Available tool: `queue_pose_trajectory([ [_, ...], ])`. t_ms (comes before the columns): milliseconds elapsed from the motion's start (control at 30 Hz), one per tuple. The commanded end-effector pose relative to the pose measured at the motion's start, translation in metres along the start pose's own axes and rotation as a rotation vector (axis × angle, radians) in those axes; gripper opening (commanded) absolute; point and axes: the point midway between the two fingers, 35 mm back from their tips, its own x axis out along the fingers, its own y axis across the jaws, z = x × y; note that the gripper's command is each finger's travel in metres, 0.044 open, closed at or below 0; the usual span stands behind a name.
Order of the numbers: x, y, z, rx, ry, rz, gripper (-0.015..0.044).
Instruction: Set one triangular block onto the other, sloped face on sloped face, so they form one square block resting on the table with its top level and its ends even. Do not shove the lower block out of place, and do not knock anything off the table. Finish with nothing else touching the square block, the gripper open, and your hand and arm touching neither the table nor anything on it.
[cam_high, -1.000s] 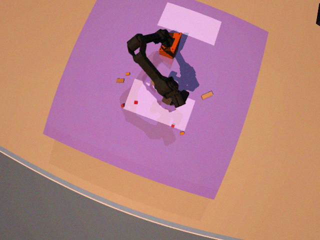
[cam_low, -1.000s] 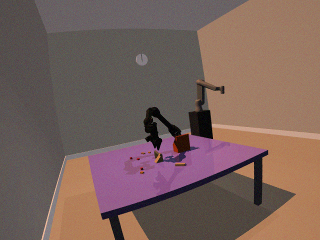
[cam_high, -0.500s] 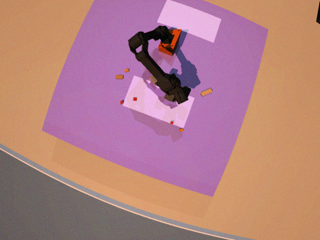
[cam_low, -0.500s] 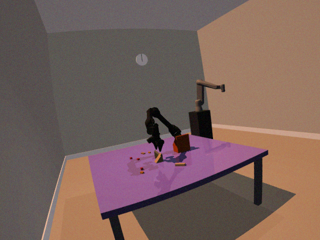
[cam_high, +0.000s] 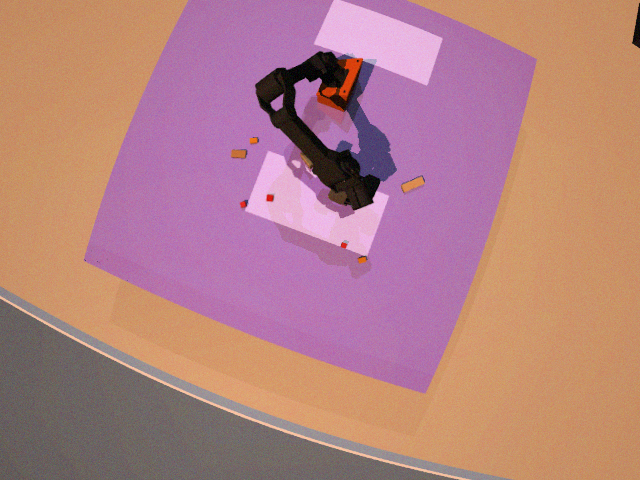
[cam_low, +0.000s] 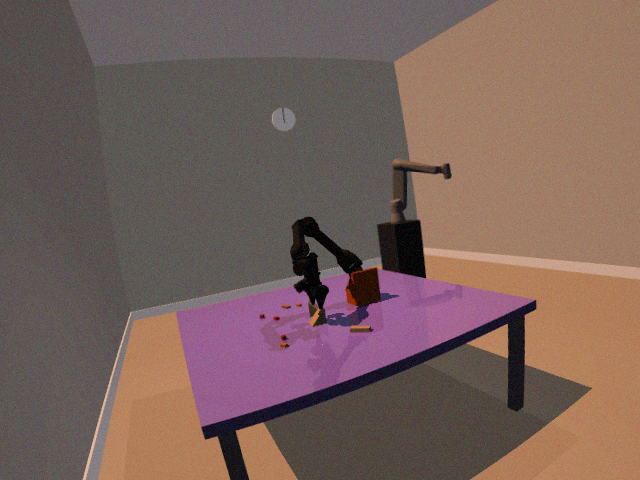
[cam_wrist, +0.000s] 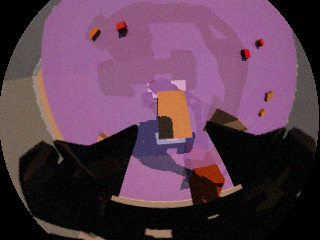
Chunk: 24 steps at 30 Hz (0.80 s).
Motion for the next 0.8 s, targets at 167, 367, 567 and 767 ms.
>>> queue_pose_trajectory([
  [167, 0.019, -0.001, -0.002, -0.012, 0.007, -0.012, 0.044],
  [367, 0.028, -0.002, -0.002, -0.012, 0.007, -0.013, 0.044],
  [567, 0.038, -0.002, -0.003, -0.012, 0.007, -0.014, 0.044],
  [767, 0.048, -0.003, -0.003, -0.011, 0.006, -0.015, 0.044],
])
